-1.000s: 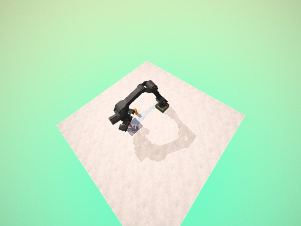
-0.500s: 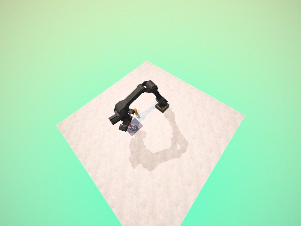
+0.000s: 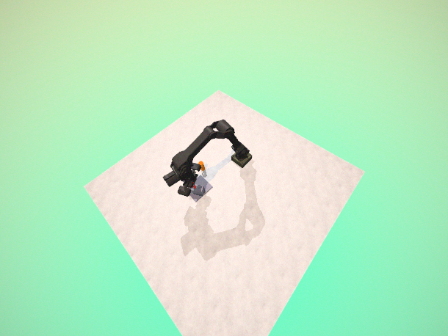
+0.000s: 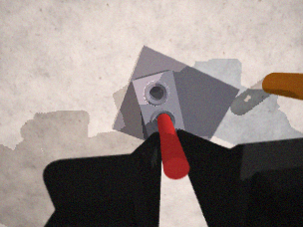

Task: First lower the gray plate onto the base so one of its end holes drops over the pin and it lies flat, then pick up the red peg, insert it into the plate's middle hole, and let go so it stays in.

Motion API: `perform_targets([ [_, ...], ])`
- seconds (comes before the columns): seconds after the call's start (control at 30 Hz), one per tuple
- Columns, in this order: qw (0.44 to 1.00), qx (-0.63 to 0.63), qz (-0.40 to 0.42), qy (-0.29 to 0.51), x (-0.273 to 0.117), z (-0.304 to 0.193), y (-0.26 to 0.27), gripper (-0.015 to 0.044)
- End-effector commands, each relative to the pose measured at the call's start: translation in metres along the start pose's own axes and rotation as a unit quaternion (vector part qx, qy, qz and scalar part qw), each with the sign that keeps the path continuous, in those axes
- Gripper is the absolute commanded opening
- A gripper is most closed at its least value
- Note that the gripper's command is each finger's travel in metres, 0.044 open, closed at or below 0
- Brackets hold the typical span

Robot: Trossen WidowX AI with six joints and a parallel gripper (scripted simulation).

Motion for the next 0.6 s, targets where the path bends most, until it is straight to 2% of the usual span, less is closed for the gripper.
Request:
perform_targets([
  [0.0, 1.0, 0.0, 0.0, 0.0, -0.0007, 0.0002, 0.0002, 0.0],
  [0.57, 1.0, 0.0, 0.001, 0.0, 0.0018, -0.001, 0.0018, 0.0],
])
Point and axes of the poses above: the point midway between the two fingers, 35 mm back from their tips, its own x axis out along the fingers, its own y axis across the jaws, z = x × y, the point moved 9 cm from there along -x, back along the fingers, and after that the axes turned 10 degrees about -x, right-handed, at the moved point
